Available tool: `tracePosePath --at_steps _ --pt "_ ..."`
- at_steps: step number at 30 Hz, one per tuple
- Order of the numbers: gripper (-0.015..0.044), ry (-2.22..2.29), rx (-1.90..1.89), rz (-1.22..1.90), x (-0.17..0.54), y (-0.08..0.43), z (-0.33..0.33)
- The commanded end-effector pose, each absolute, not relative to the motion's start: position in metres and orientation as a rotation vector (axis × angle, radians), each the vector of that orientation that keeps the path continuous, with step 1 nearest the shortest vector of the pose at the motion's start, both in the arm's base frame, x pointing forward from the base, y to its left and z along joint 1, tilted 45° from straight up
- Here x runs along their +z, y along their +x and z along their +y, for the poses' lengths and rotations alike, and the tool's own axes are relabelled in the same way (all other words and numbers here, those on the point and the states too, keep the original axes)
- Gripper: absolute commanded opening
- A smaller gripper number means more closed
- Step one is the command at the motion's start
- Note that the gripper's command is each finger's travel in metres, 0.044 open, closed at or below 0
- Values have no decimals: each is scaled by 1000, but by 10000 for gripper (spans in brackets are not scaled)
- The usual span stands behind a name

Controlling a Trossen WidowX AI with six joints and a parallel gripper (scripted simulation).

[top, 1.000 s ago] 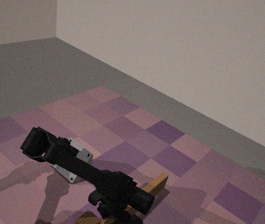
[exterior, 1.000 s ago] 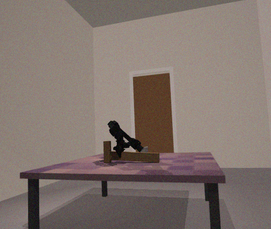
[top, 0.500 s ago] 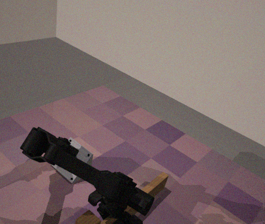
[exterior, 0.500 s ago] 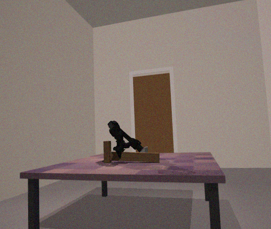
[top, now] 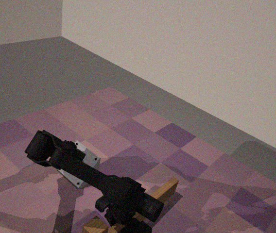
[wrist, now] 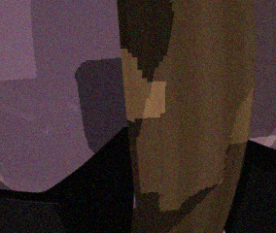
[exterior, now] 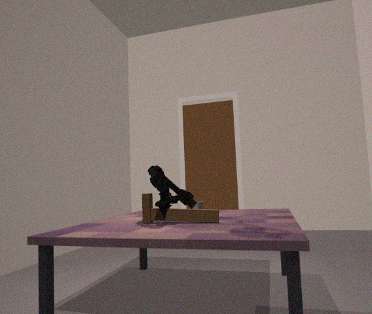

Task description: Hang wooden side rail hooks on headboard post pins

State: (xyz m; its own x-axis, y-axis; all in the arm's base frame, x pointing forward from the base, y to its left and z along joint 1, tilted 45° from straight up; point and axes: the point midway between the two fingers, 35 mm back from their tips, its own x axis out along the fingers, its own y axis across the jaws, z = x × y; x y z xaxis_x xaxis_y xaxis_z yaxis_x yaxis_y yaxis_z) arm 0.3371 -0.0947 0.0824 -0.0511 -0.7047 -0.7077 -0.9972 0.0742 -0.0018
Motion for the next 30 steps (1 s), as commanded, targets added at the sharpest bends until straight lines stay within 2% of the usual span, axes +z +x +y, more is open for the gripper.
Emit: tracePosePath --at_steps 1,13,25,30 --pt "0 -1697 686 1807 83 339 -94" --pt "0 -1697 686 1807 82 339 -95" --pt "315 -1692 696 1810 82 338 -95" --pt "440 -1695 690 1807 103 339 -72"
